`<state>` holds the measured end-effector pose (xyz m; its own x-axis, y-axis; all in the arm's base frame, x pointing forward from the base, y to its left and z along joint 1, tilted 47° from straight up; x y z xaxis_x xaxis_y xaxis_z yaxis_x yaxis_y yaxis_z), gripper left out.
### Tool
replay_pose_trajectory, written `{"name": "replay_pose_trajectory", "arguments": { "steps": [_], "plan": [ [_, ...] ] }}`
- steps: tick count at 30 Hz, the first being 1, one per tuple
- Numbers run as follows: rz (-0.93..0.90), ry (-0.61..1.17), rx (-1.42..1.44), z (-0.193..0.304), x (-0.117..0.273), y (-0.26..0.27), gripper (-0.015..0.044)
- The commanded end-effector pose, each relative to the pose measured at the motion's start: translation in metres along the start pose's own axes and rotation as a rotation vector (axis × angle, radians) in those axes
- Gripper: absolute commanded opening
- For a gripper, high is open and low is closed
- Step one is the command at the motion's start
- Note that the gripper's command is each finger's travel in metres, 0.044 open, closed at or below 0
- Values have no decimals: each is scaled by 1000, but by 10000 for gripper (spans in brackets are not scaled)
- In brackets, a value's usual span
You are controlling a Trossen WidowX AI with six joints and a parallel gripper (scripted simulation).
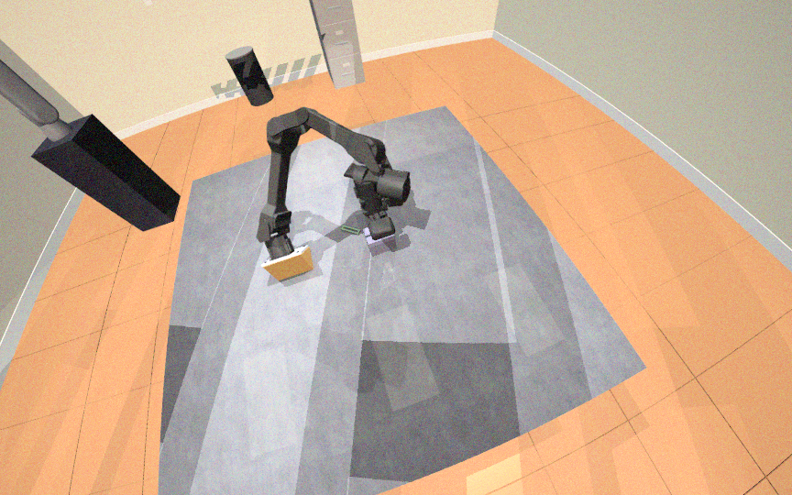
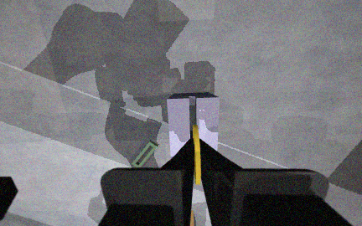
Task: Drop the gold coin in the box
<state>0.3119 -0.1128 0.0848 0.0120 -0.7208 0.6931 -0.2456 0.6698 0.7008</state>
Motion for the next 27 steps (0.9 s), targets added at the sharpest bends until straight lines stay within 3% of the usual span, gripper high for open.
{"name": "replay_pose_trajectory", "arguments": {
  "steps": [1,27],
  "plan": [
    [-6,4,-11,2,-3,1,0],
    [-7,3,-7,1,-7,1,0]
  ]
}}
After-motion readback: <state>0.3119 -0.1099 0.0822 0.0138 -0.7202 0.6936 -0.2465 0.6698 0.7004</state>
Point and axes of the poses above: the point midway between the two fingers, 35 mm back from their tips, its own x axis back along the fingers, its own y axis across the jaws, z = x × y, the point moved 8 cm from there along x, back along the fingers, and after that the axes turned 10 degrees about x, right-handed, at the moved point
